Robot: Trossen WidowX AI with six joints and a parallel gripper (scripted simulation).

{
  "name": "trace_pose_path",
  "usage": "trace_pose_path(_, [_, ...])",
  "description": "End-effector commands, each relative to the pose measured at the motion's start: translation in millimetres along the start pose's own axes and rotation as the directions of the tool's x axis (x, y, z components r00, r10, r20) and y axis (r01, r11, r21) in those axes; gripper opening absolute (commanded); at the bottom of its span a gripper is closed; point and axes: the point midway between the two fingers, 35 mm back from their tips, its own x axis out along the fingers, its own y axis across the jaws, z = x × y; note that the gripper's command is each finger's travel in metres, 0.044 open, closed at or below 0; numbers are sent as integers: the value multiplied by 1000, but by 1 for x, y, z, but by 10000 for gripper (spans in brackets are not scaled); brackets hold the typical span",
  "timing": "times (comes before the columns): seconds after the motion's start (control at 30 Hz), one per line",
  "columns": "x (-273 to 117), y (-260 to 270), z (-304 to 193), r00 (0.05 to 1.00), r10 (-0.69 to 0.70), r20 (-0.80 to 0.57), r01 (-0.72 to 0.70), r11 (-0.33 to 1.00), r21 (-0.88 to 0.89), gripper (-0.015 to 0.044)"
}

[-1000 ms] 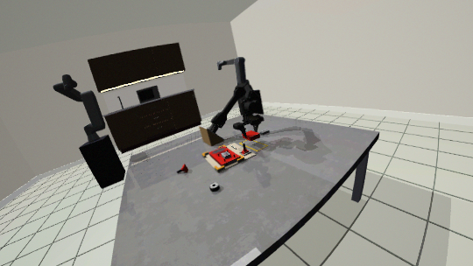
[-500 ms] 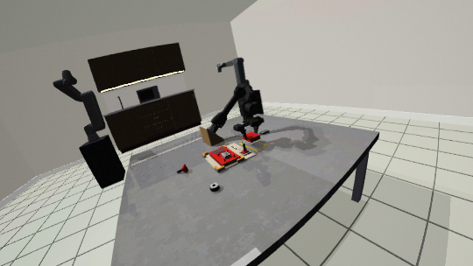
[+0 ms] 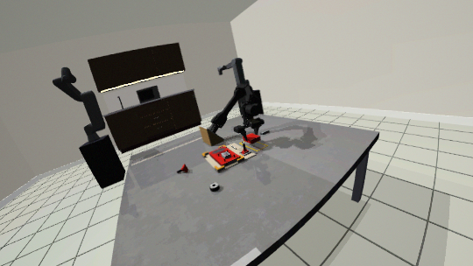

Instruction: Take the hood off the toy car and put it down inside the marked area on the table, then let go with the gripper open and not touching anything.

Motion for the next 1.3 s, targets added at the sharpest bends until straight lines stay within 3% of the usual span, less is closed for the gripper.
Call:
trace_pose_path(0.0, [3,1,-1,1000,7,0,-7,1000,3,0])
trace_pose_path(1.27, [22,2,-2,1000,9,-1,-9,1000,3,0])
